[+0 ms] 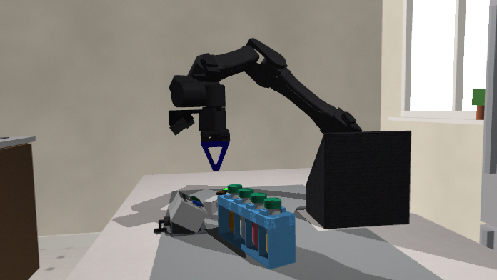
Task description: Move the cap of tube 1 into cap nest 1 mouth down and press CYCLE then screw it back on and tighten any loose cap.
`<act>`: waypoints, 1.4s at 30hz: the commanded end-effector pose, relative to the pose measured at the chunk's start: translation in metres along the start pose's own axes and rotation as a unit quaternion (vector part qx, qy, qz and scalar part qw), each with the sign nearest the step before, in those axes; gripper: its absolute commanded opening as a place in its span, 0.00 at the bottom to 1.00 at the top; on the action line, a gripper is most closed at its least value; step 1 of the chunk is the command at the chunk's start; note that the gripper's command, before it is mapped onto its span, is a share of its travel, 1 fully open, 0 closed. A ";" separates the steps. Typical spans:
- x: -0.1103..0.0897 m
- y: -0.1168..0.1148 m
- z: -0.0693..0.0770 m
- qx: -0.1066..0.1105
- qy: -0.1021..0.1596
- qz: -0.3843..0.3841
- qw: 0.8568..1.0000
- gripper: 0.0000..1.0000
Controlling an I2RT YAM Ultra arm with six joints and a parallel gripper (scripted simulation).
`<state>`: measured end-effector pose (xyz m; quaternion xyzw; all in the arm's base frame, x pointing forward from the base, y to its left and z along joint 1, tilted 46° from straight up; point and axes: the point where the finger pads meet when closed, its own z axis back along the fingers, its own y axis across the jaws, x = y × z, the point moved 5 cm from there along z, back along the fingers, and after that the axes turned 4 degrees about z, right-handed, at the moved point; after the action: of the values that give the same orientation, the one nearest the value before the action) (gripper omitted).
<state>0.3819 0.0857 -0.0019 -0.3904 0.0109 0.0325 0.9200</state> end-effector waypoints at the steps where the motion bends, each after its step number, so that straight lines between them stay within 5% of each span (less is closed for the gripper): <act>1: 0.004 -0.001 0.005 0.000 -0.012 0.001 1.000 0.00; 12: 0.050 -0.063 -0.043 0.000 -0.012 0.001 1.000 0.00; 25: 0.050 -0.063 -0.043 0.000 -0.012 0.001 1.000 0.00; 31: 0.051 -0.063 -0.061 -0.001 -0.012 0.001 1.000 0.00; 42: 0.051 -0.063 -0.061 -0.001 -0.012 0.001 1.000 0.00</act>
<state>0.4349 -0.0072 -0.0055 -0.3912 0.0086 0.0319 0.9197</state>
